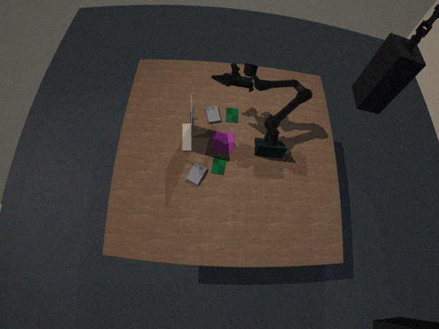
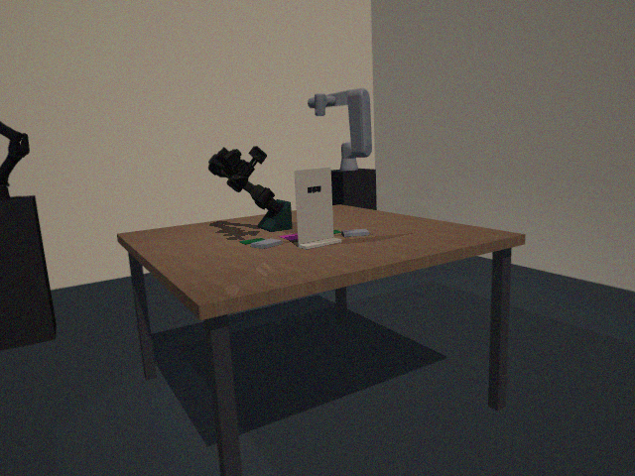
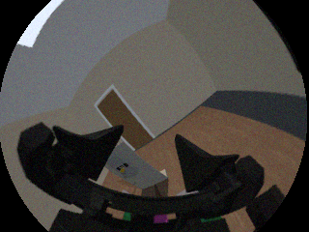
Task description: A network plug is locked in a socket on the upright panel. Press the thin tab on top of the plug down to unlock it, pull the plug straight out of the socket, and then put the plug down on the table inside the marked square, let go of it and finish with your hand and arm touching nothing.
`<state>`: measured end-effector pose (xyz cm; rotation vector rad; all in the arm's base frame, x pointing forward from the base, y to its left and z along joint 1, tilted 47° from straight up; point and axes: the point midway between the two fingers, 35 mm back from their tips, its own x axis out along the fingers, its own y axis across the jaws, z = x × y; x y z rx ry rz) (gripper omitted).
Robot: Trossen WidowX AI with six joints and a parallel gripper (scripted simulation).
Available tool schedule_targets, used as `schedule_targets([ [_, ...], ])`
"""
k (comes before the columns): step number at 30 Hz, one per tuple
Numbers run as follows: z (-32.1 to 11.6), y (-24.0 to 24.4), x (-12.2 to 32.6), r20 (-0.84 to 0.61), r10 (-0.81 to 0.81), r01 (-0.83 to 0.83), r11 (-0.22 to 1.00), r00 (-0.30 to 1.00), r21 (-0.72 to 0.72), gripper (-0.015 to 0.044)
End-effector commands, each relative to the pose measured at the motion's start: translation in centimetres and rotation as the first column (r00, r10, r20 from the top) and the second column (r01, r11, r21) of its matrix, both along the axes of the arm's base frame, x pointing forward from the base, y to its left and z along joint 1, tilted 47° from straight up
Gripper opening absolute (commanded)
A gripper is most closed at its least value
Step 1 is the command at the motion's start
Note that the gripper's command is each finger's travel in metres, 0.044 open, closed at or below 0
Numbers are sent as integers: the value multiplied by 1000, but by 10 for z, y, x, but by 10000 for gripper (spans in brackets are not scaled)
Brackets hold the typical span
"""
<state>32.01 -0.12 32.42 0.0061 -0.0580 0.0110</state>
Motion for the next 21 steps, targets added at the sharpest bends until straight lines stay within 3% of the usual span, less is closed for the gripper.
schedule_targets([
  [1, -1, 0, 0, -1, 1, -1, 1000, 1000, 2, 374],
  [9, -37, 11, -6, -67, 62, -52, 989, 996, 142, 164],
  [21, -113, 33, -25, -197, 186, -86, 899, 963, 429, 156],
])
